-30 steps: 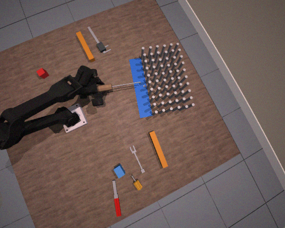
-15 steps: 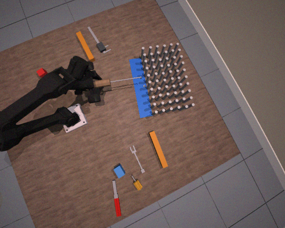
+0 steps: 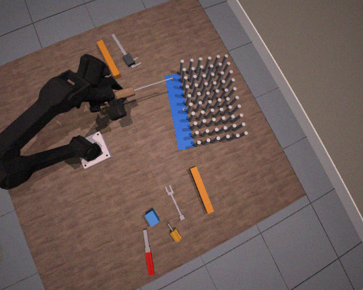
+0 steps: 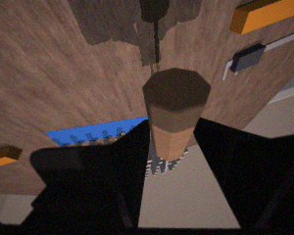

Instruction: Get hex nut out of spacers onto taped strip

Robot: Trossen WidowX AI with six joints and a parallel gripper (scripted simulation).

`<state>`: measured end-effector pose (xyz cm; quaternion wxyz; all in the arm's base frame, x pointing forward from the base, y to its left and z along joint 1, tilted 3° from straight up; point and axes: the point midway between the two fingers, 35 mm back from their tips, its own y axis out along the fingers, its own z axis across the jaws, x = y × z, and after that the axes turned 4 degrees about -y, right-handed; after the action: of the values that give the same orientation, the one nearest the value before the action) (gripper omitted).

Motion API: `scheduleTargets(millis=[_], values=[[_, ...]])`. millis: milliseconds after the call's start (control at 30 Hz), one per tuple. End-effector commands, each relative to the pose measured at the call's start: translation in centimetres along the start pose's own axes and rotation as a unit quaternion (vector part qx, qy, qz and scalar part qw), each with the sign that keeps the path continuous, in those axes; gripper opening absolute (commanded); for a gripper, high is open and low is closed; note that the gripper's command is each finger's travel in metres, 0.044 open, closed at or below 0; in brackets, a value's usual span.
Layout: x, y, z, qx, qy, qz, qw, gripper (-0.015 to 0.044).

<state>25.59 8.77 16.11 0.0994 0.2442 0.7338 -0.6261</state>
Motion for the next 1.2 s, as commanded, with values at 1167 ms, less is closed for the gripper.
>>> scheduleTargets(millis=[1167], values=[[11.6, -4.2, -25.7, -0.236, -0.430, -0.135, 0.861, 0.0000]])
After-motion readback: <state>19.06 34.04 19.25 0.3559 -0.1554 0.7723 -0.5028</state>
